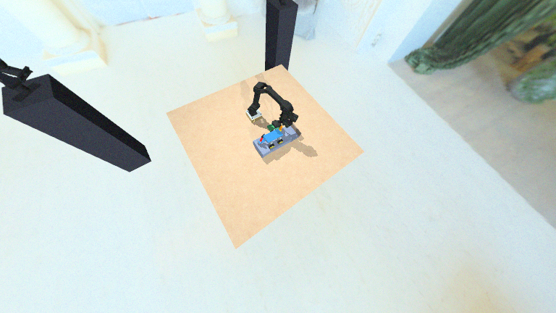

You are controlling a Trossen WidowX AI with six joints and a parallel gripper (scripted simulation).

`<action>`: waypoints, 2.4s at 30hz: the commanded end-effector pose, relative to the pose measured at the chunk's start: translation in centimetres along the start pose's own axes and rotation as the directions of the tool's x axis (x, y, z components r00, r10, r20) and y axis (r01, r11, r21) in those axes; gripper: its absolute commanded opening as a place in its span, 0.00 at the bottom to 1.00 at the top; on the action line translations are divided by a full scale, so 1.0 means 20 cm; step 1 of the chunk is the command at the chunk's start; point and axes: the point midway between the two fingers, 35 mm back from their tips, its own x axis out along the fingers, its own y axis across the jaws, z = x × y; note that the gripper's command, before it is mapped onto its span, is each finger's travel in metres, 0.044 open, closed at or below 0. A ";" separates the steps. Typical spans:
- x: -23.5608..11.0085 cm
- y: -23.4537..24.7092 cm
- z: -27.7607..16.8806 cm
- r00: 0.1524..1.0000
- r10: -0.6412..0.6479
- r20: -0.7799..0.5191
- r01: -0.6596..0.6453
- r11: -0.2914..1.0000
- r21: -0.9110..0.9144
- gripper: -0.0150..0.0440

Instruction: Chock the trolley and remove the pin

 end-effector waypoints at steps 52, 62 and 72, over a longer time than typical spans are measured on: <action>-0.25 -0.74 0.19 0.989 -0.139 0.050 0.111 0.480 -0.870 0.58; -0.27 -0.95 0.17 0.982 -0.189 0.026 0.051 0.129 -0.990 0.58; -0.28 -1.02 0.15 0.979 -0.205 0.015 0.016 0.002 -1.000 0.58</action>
